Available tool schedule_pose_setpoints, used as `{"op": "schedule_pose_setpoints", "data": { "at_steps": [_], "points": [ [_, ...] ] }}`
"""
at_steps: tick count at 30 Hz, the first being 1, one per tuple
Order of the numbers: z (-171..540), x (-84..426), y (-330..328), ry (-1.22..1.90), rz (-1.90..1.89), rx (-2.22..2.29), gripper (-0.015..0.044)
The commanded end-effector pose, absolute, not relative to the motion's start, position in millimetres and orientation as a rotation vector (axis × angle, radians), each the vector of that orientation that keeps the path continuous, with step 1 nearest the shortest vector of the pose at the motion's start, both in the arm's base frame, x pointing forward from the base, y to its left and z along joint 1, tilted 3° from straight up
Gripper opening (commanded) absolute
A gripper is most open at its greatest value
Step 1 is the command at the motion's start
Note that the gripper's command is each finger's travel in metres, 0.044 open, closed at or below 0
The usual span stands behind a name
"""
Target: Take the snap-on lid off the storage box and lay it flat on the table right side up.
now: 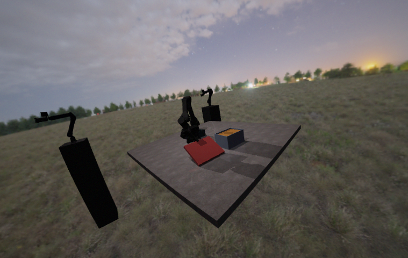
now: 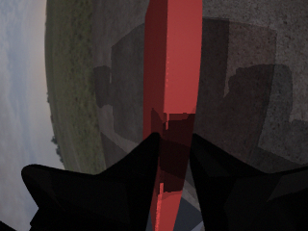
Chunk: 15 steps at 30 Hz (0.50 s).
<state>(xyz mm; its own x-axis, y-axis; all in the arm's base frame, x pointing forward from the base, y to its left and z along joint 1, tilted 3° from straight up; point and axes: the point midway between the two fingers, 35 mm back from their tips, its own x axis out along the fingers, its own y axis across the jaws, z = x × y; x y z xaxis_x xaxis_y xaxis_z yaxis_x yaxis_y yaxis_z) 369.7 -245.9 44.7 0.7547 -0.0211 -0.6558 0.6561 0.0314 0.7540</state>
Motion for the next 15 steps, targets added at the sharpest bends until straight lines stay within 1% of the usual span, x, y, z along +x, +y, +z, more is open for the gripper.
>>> {"op": "schedule_pose_setpoints", "data": {
  "at_steps": [1, 15],
  "points": [
    [34.3, 367.4, -244.4, 0.566, -0.574, 1.464, 0.0],
    [23.1, 367.0, -244.7, 0.566, -0.574, 1.464, 0.0]
  ]
}}
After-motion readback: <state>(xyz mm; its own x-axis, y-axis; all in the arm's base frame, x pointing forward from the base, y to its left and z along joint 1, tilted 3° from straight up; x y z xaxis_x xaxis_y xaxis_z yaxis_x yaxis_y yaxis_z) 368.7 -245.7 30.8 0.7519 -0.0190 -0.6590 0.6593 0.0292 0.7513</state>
